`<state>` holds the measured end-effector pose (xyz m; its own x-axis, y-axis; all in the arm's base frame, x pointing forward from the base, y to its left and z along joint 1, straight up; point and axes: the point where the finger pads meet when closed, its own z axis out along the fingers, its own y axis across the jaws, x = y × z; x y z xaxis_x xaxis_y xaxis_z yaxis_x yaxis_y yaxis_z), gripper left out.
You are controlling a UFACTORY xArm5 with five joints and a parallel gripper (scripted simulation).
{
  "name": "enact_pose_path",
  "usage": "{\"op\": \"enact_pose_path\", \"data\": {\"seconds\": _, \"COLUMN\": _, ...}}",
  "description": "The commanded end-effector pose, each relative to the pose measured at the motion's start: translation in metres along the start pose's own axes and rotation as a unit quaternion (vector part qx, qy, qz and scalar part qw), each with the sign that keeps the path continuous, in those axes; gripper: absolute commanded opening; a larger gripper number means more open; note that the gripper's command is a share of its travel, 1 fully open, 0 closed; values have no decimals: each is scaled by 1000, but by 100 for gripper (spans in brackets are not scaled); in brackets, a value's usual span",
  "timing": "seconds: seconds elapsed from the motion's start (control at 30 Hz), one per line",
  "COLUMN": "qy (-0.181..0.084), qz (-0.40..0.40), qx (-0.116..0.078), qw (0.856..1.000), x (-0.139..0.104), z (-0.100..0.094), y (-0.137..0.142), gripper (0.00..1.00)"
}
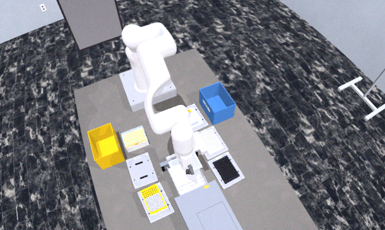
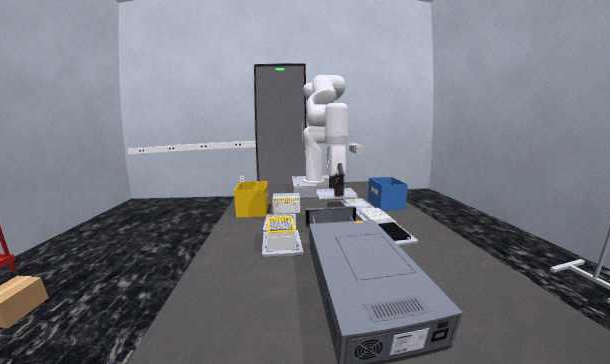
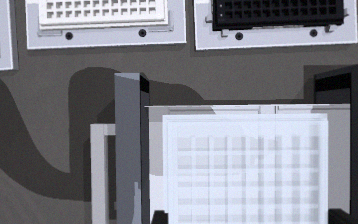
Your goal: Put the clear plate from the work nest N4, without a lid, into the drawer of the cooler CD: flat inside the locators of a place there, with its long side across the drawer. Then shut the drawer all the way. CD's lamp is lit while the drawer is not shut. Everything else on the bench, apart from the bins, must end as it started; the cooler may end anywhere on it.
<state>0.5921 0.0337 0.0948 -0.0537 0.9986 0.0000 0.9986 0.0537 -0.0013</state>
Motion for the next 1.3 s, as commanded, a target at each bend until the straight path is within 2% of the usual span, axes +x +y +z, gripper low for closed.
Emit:
{"op": "enact_pose_path", "data": {"seconds": 0.0, "qy": 0, "qz": 0, "qx": -3, "qw": 1000, "x": 0, "z": -3, "y": 2, "gripper": 0}}
{"op": "enact_pose_path", "data": {"seconds": 0.13, "qy": 0, "qz": 0, "qx": -3, "qw": 1000, "x": 0, "z": -3, "y": 2, "gripper": 0}}
{"op": "enact_pose_path", "data": {"seconds": 1.27, "qy": 0, "qz": 0, "qx": -3, "qw": 1000, "x": -1, "z": 47, "y": 1, "gripper": 0}}
